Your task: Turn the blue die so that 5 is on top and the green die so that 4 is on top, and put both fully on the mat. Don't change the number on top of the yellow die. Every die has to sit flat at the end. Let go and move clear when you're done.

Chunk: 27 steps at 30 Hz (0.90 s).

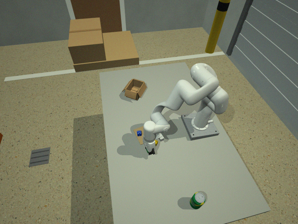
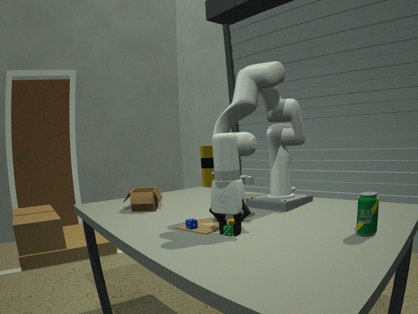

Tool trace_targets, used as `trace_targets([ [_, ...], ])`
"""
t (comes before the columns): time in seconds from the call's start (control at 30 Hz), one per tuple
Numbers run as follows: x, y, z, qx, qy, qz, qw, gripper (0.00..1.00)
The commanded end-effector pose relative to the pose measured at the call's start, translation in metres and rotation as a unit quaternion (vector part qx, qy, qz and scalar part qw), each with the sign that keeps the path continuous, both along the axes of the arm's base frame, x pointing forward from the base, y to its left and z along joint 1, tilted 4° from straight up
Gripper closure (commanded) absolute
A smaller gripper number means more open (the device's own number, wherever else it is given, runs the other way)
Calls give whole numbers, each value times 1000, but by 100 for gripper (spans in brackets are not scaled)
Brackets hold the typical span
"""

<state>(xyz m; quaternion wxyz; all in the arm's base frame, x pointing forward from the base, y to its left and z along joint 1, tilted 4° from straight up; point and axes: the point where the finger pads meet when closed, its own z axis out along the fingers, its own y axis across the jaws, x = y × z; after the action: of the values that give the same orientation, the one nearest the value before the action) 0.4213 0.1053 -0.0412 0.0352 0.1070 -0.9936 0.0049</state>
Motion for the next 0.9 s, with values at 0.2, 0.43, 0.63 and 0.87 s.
trace_targets([
  [0.2, 1, 0, 1, 0, -2, 0, 1000, 73],
  [0.43, 1, 0, 1, 0, -2, 0, 1000, 73],
  [0.63, 1, 0, 1, 0, -2, 0, 1000, 73],
  [0.87, 1, 0, 1, 0, -2, 0, 1000, 73],
])
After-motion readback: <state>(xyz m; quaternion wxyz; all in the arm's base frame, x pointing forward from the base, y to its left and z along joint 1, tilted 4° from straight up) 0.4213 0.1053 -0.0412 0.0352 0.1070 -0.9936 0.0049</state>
